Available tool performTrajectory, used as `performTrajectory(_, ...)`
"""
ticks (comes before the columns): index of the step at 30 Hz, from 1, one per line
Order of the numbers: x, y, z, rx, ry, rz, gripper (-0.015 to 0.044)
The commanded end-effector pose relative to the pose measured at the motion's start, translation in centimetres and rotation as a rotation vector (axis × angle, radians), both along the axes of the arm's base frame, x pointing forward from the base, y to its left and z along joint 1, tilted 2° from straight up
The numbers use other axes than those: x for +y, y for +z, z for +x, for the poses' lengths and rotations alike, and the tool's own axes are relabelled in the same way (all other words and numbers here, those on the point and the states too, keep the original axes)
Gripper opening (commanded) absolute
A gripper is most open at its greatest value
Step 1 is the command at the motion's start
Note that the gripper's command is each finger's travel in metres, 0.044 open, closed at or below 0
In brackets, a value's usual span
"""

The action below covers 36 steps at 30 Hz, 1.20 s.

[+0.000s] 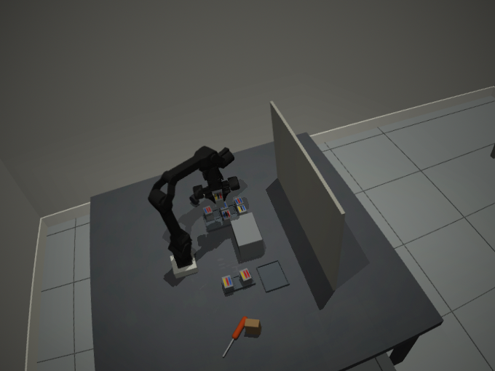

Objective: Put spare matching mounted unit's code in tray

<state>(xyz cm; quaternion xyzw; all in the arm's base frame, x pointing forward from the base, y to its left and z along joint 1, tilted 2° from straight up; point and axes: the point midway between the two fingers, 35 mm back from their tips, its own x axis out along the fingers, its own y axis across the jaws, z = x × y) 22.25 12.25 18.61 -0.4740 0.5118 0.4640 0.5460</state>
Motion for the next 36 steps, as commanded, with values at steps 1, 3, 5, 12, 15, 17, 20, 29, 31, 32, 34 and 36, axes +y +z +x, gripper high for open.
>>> performTrajectory(1, -1.3, 0.3, 1.5, -0.013, -0.005, -0.003, 0.0000)
performTrajectory(3, -1.9, 0.4, 2.2, -0.013, -0.004, -0.004, 0.0000)
performTrajectory(5, -2.6, 0.4, 2.9, -0.012, -0.004, -0.005, 0.0000)
performTrajectory(12, -5.4, 0.7, 5.3, -0.011, -0.002, -0.009, 0.0000)
performTrajectory(15, -6.7, 0.7, 6.2, -0.011, -0.001, -0.010, 0.0000)
performTrajectory(17, -7.6, 0.7, 6.7, -0.010, 0.000, -0.011, 0.0000)
performTrajectory(20, -9.1, 0.8, 7.5, -0.010, 0.001, -0.013, 0.0000)
performTrajectory(29, -13.8, 0.8, 9.5, -0.008, 0.004, -0.017, 0.0000)
performTrajectory(31, -14.9, 0.8, 9.8, -0.008, 0.004, -0.017, 0.0000)
performTrajectory(32, -15.5, 0.8, 9.9, -0.008, 0.004, -0.018, 0.0000)
performTrajectory(34, -16.6, 0.8, 10.2, -0.008, 0.005, -0.018, 0.0000)
performTrajectory(36, -17.8, 0.7, 10.4, -0.007, 0.006, -0.019, 0.0000)
